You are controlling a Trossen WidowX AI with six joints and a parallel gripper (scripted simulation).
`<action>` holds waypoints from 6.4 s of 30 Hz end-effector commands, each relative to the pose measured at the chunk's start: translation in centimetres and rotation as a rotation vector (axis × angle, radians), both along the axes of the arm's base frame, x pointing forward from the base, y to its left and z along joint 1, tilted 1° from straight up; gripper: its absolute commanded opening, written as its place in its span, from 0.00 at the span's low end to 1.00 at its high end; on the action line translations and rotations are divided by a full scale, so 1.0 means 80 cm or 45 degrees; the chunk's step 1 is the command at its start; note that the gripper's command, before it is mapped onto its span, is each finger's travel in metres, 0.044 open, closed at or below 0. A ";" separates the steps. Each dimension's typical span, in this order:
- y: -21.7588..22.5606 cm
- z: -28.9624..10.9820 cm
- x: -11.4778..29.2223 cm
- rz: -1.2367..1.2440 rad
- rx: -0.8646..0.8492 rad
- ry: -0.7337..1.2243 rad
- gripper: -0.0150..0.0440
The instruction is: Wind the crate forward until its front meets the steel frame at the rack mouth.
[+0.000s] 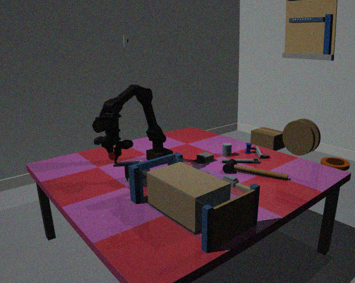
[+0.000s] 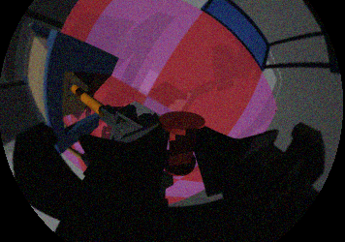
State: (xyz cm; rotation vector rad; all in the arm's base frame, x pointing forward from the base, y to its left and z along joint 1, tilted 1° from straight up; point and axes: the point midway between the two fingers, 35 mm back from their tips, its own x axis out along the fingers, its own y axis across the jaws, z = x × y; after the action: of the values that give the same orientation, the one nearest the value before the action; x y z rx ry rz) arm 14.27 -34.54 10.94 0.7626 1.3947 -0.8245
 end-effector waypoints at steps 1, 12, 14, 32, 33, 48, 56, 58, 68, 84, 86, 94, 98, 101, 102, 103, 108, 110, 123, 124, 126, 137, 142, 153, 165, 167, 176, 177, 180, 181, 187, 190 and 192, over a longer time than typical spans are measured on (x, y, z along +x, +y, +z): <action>0.001 -0.010 0.022 0.020 0.029 -0.019 0.25; -0.003 -0.009 0.043 0.020 0.029 -0.021 0.25; -0.003 -0.009 0.046 0.020 0.029 -0.021 0.25; -0.003 -0.009 0.065 0.020 0.029 -0.023 0.25; -0.003 -0.009 0.065 0.020 0.029 -0.023 0.25; 0.002 -0.008 0.092 0.020 0.030 -0.025 0.25; 0.008 -0.008 0.107 0.020 0.030 -0.026 0.25; 0.008 -0.008 0.109 0.020 0.030 -0.027 0.25; 0.012 -0.007 0.116 0.020 0.031 -0.027 0.25; 0.017 -0.007 0.124 0.020 0.031 -0.028 0.25; 0.017 -0.007 0.124 0.020 0.031 -0.028 0.25; 0.018 -0.007 0.126 0.020 0.031 -0.028 0.25; 0.018 -0.007 0.126 0.020 0.031 -0.028 0.25; 0.018 -0.007 0.126 0.020 0.031 -0.028 0.25; 0.018 -0.007 0.126 0.020 0.031 -0.028 0.25; 0.018 -0.007 0.126 0.020 0.031 -0.028 0.25; 0.020 -0.007 0.128 0.020 0.031 -0.028 0.25; 0.020 -0.007 0.128 0.020 0.031 -0.028 0.25; 0.033 -0.007 0.144 0.020 0.033 -0.030 0.25; 0.034 -0.007 0.145 0.020 0.033 -0.030 0.25; 0.037 -0.007 0.148 0.020 0.033 -0.030 0.25; 0.054 -0.007 0.162 0.020 0.034 -0.031 0.25; 0.062 -0.007 0.167 0.020 0.035 -0.032 0.25; 0.083 -0.008 0.176 0.021 0.037 -0.033 0.25; 0.106 -0.008 0.181 0.021 0.039 -0.033 0.25; 0.110 -0.008 0.181 0.021 0.039 -0.034 0.25; 0.127 -0.008 0.182 0.021 0.041 -0.034 0.25; 0.130 -0.009 0.182 0.021 0.041 -0.034 0.25; 0.135 -0.009 0.182 0.021 0.042 -0.034 0.25; 0.138 -0.009 0.181 0.021 0.042 -0.034 0.25; 0.149 -0.009 0.179 0.021 0.043 -0.034 0.25; 0.155 -0.009 0.178 0.021 0.043 -0.033 0.25; 0.158 -0.009 0.177 0.021 0.044 -0.033 0.25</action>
State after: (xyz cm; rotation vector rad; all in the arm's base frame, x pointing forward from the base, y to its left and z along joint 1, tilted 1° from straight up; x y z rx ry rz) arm 29.04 -23.79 11.43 0.7640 1.3291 -0.7999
